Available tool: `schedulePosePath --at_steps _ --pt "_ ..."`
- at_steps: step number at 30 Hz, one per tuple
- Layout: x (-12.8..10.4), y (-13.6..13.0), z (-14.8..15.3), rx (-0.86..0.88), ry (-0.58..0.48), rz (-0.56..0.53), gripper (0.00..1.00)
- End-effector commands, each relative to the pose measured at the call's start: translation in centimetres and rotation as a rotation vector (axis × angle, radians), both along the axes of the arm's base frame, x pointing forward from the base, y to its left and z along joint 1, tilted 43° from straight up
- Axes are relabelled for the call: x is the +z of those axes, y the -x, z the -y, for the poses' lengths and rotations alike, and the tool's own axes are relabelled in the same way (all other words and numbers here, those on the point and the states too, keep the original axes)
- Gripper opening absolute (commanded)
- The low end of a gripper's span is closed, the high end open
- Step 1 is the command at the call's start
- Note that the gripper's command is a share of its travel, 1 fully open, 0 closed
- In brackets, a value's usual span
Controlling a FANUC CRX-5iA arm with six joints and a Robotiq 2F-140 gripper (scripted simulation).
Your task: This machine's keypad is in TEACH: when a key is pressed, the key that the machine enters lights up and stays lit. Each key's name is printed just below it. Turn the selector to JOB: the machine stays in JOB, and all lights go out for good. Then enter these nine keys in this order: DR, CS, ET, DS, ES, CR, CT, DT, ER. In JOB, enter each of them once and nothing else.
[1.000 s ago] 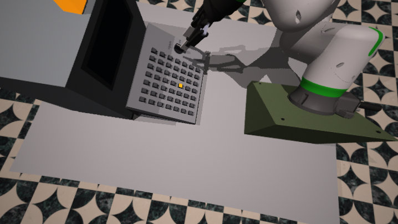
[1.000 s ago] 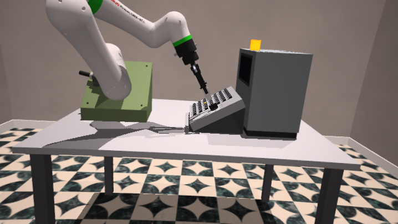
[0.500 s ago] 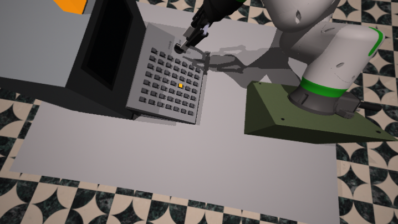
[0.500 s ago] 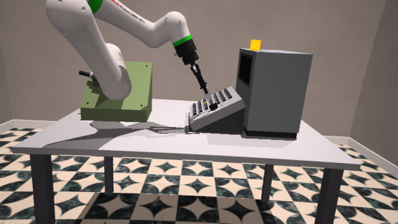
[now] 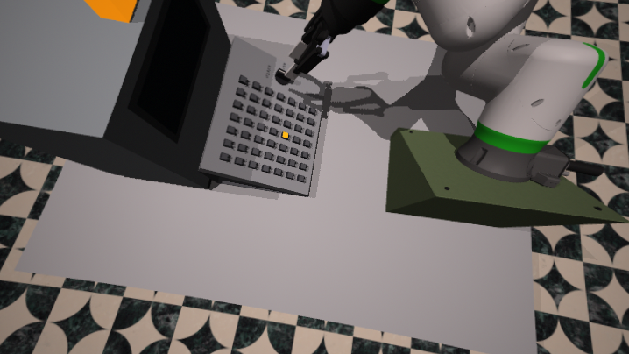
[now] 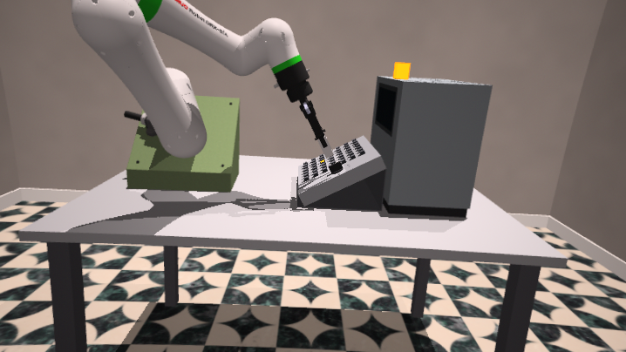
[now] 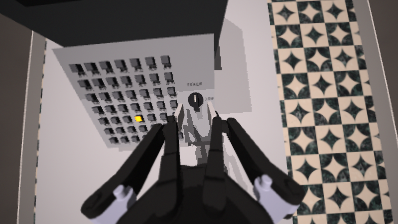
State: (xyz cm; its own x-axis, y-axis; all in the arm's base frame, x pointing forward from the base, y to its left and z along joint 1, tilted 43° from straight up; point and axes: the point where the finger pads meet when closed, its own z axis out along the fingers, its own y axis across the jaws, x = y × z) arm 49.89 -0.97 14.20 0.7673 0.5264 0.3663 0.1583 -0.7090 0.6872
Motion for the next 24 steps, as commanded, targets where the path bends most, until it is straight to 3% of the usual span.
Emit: schedulePosePath --at_steps 1,24 --pt "0.0 0.0 0.0 0.000 0.000 0.000 0.33" --pt "-1.3 -1.3 0.9 0.000 0.000 0.000 0.33"
